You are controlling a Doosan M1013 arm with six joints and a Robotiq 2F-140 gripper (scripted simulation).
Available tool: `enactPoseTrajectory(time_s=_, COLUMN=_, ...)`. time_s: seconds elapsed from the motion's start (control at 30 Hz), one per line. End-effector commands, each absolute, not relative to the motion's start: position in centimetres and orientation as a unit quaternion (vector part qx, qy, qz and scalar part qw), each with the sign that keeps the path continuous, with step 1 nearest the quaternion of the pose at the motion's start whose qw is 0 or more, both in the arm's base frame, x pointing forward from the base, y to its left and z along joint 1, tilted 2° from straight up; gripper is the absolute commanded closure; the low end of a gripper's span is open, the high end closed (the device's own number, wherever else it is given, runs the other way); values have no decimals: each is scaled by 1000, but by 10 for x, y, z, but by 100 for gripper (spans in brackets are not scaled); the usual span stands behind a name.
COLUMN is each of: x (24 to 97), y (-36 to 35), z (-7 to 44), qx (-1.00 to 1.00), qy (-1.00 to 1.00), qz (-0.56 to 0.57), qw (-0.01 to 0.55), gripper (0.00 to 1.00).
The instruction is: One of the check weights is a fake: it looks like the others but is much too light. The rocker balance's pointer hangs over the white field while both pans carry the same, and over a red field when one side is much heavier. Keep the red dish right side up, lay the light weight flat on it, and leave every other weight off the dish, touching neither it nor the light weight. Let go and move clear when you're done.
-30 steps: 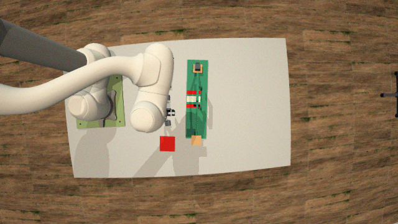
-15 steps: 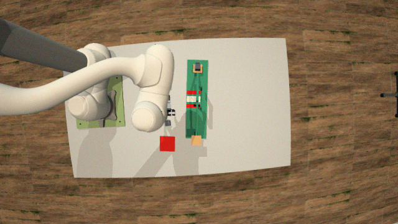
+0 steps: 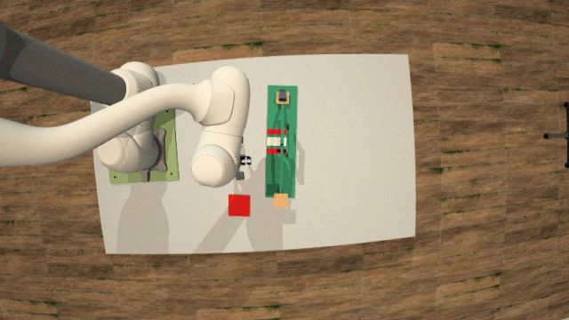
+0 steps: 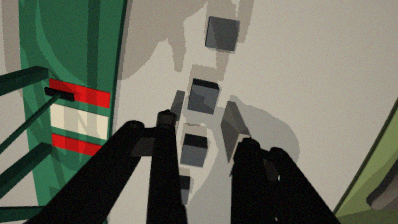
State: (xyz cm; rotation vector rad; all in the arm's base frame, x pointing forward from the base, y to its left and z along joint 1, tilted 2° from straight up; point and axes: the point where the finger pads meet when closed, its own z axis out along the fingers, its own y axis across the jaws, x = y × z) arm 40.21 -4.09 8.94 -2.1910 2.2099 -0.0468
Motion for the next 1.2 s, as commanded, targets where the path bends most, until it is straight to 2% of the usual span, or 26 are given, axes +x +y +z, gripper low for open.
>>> enactPoseTrajectory(time_s=0.0, x=402, y=-41, z=85, qx=-704, qy=710, qz=-15, qw=15, gripper=65)
enactPoseTrajectory(time_s=1.17, x=403, y=-41, z=72, qx=-704, qy=710, qz=-15, qw=15, gripper=65)
